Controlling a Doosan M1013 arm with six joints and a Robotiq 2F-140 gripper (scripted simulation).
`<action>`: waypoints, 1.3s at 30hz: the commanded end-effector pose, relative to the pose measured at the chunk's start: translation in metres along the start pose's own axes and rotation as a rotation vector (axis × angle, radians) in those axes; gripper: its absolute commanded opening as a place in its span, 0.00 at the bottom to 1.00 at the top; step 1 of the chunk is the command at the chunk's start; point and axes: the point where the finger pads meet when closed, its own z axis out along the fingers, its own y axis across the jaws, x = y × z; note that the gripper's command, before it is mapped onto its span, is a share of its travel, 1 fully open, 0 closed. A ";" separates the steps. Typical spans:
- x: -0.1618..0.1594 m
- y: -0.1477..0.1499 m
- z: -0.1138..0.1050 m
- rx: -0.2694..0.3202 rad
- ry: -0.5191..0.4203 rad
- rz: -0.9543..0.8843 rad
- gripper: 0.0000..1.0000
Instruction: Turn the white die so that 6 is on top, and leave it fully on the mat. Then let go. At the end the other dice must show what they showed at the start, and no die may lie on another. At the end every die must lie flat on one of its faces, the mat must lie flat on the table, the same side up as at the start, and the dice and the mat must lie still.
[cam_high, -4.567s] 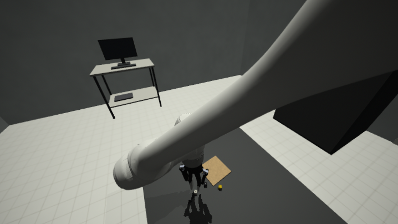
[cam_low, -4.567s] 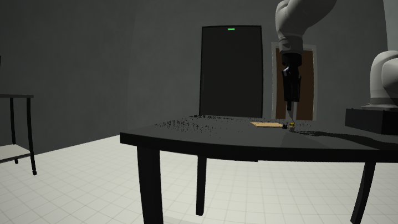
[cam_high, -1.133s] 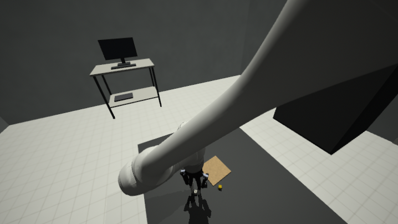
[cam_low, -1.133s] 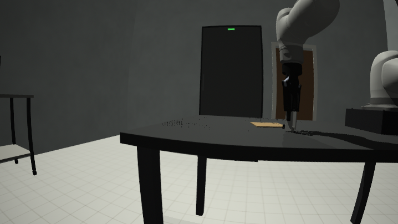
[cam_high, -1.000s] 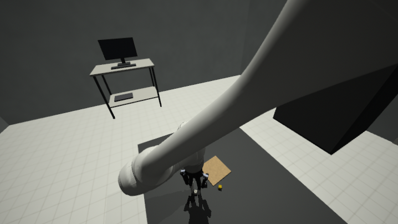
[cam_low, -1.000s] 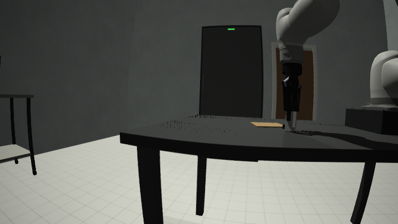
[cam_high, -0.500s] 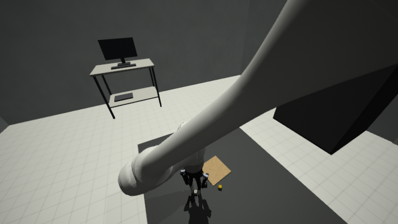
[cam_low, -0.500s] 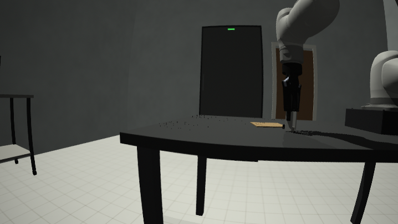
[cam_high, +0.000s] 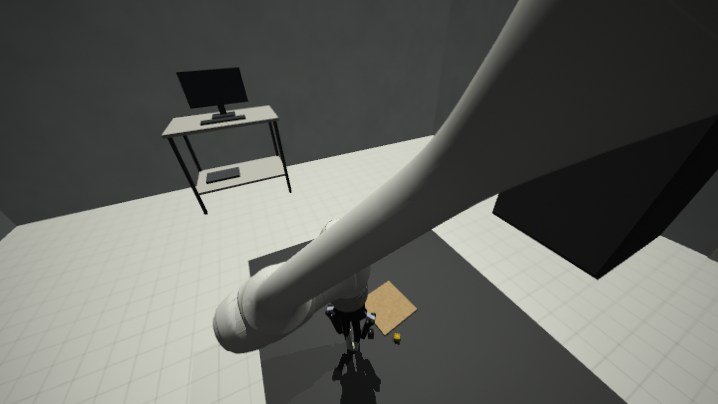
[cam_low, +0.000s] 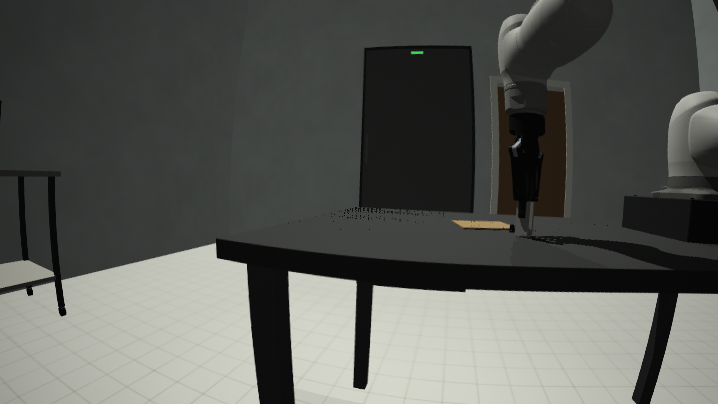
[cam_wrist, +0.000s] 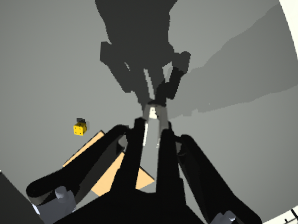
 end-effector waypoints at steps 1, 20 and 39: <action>0.000 0.000 0.000 0.000 0.000 0.000 0.07; 0.000 0.000 0.000 0.000 0.000 0.000 0.07; 0.000 0.000 -0.070 0.000 0.000 0.000 0.07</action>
